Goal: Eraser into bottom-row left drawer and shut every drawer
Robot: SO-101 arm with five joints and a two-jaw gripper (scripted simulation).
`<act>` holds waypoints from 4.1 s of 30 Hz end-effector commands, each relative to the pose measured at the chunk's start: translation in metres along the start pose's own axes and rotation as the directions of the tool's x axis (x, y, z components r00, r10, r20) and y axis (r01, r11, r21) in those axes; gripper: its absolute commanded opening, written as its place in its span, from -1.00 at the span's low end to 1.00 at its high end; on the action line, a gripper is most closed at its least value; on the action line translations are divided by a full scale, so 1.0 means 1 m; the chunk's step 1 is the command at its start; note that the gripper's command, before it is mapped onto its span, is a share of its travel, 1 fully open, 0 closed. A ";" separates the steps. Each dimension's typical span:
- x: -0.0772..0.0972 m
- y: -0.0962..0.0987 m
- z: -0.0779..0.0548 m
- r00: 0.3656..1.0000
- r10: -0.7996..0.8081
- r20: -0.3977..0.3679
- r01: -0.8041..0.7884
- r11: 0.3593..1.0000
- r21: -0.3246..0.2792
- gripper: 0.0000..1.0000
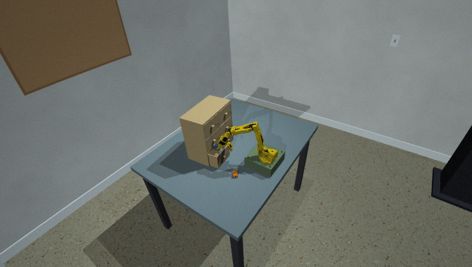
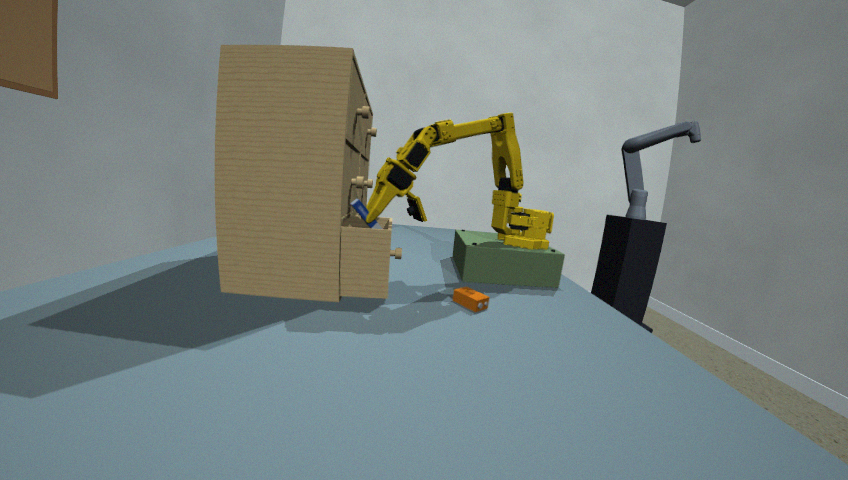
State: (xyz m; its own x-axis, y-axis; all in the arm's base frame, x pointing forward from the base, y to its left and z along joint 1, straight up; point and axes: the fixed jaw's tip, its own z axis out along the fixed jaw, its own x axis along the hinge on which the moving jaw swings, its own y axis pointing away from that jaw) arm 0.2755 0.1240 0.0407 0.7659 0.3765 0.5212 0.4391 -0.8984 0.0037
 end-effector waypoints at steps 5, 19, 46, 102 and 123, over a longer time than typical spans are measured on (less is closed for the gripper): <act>-0.009 -0.002 0.006 1.000 -0.008 0.023 0.008 1.000 0.005 -1.00; -0.011 -0.003 0.008 1.000 -0.010 0.023 0.010 1.000 0.006 -1.00; -0.012 -0.004 0.008 1.000 -0.013 0.023 0.013 1.000 0.008 -1.00; -0.012 -0.004 0.007 1.000 -0.014 0.023 0.013 1.000 0.008 -0.48; 0.001 -0.004 -0.011 1.000 0.008 0.024 -0.008 1.000 0.008 -0.37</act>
State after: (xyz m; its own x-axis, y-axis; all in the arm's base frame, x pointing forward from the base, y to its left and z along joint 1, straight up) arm 0.2689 0.1223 0.0388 0.7825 0.3853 0.4891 0.4406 -0.8977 0.0021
